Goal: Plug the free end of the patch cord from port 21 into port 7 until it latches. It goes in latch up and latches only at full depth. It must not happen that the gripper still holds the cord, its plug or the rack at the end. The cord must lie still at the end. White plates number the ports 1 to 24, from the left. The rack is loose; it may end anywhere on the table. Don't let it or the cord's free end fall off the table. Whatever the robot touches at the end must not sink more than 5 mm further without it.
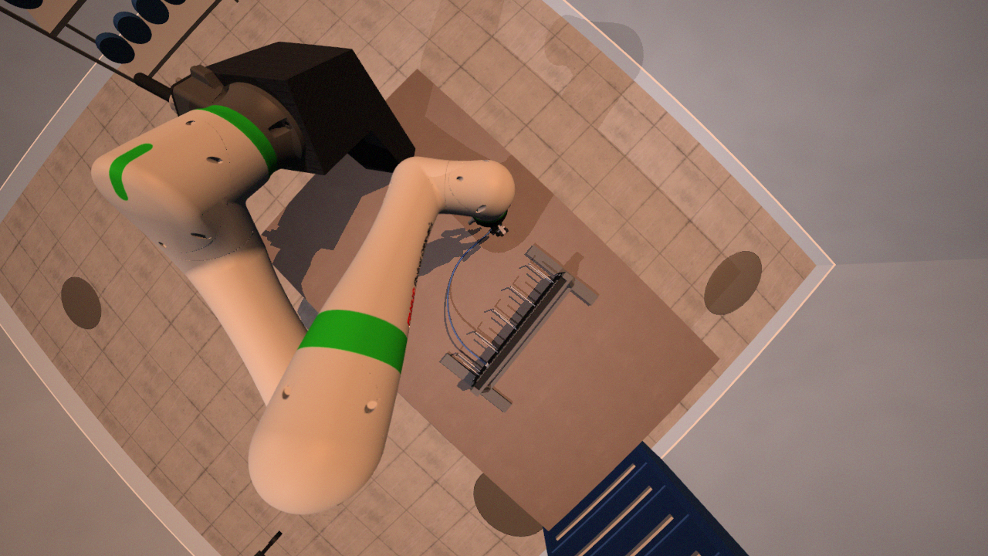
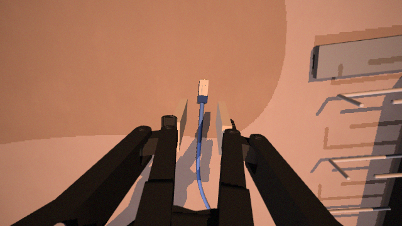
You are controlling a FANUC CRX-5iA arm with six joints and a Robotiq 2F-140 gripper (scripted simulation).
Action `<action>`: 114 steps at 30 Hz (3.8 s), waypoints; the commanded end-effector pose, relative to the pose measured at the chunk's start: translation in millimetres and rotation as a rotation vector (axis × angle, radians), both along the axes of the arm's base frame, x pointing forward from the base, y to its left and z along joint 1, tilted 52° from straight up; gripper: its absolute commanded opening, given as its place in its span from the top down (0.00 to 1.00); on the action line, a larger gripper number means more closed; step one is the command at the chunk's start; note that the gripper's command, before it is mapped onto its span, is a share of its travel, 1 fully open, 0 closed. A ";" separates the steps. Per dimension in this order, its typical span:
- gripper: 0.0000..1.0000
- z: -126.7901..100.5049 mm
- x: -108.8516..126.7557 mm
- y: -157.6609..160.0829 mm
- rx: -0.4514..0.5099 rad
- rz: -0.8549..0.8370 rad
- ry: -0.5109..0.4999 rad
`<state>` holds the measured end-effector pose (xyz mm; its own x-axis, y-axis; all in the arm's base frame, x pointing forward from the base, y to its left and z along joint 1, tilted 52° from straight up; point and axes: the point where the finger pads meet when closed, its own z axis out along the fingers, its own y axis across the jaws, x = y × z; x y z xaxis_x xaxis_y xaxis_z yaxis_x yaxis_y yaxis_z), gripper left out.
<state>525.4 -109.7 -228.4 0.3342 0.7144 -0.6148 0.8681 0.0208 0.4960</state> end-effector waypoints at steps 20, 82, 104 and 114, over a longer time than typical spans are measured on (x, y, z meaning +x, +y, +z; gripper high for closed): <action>0.78 -23.1 13.9 -25.9 0.000 0.000 0.000; 0.78 -27.2 16.4 -30.5 0.000 0.000 0.000; 0.78 -30.4 18.3 -34.3 0.000 0.000 0.000; 0.78 -32.1 19.3 -36.2 0.000 0.000 0.000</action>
